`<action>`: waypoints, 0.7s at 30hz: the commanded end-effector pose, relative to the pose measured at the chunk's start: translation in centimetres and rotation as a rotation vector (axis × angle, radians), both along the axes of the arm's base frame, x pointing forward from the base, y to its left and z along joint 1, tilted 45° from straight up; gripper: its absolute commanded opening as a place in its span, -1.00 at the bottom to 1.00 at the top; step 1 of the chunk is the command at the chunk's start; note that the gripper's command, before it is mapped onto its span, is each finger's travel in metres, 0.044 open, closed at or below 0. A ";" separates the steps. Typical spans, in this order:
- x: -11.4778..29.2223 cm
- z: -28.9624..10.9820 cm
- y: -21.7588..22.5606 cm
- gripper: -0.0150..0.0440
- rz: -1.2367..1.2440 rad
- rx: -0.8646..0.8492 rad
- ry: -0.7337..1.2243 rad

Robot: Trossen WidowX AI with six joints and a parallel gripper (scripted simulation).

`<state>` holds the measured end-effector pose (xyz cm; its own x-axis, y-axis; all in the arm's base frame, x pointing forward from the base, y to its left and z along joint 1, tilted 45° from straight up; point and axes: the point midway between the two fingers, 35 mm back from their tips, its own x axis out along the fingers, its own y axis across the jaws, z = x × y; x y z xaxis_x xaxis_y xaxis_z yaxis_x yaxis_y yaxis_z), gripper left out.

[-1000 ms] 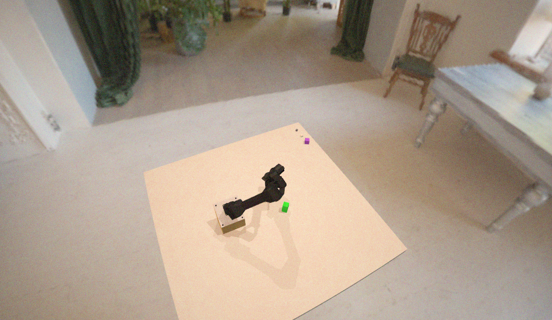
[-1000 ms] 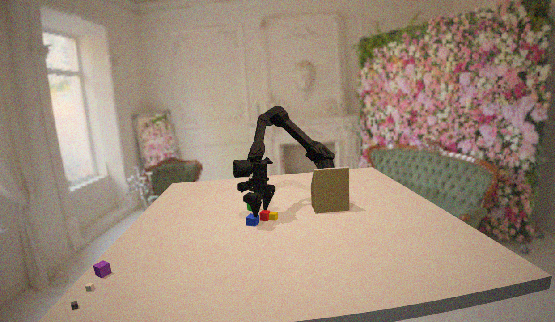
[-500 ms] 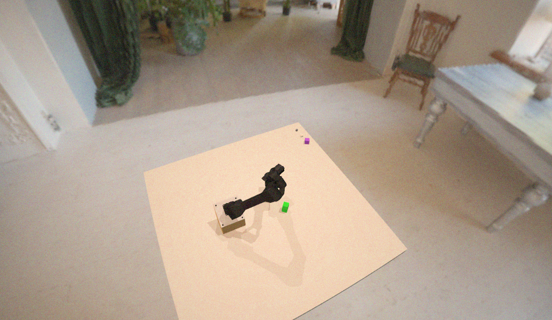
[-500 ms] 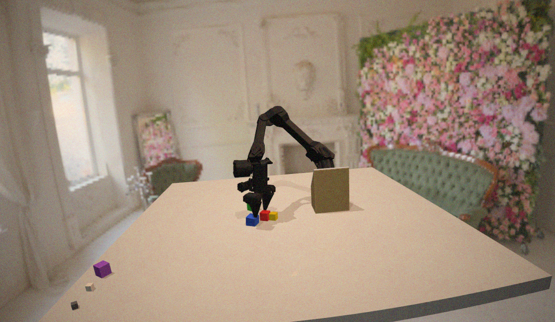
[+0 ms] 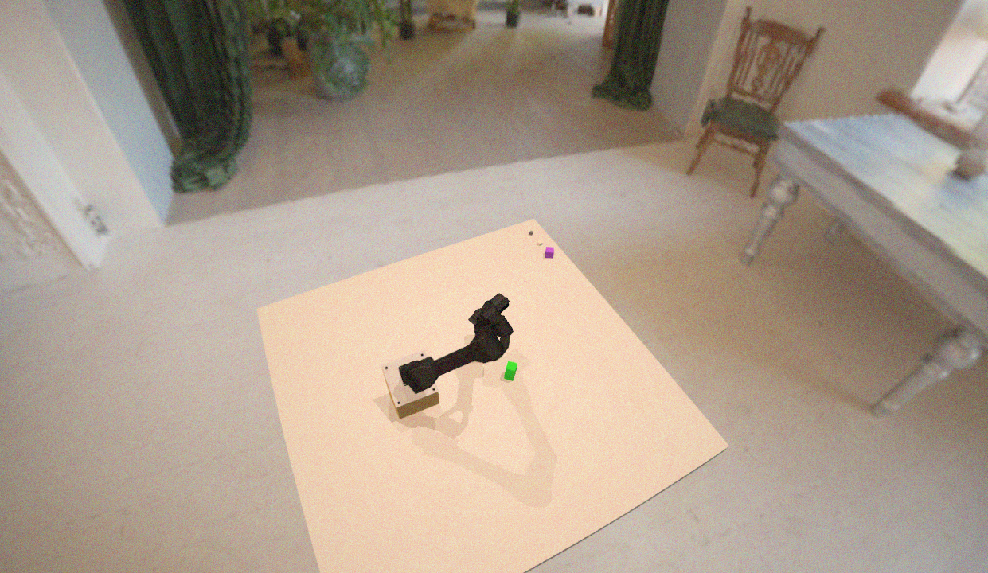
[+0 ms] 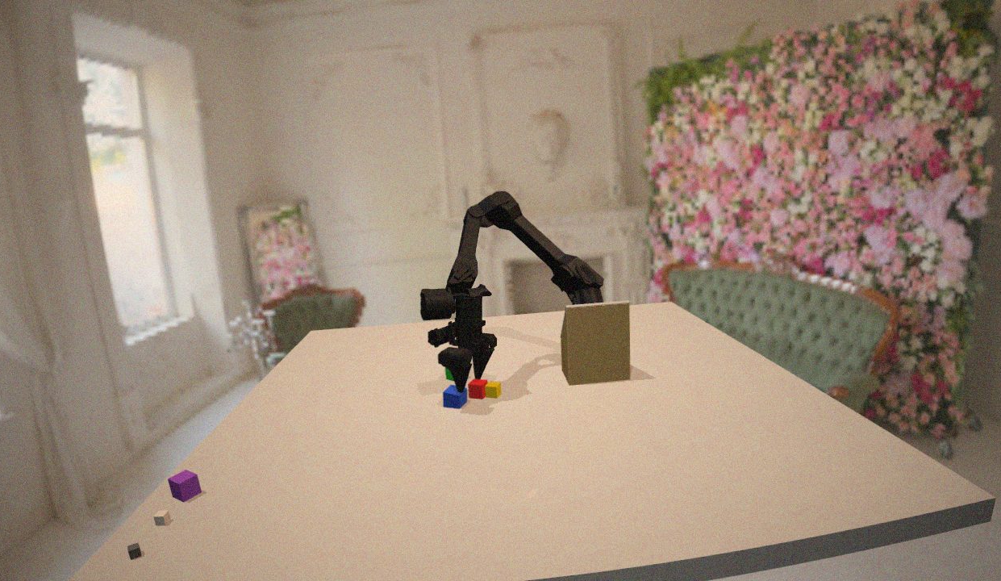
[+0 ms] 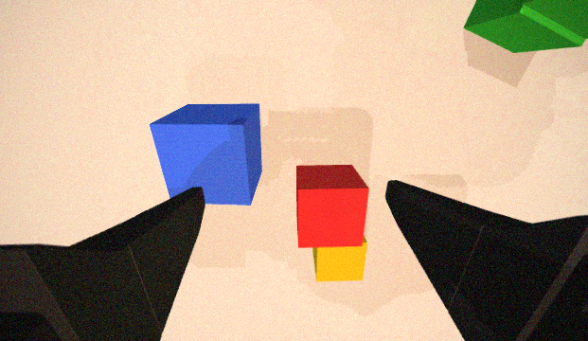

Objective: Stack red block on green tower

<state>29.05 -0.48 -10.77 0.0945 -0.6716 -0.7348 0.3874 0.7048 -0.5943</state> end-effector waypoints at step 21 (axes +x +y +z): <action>-0.1 4.6 4.7 1.00 0.000 0.005 -0.001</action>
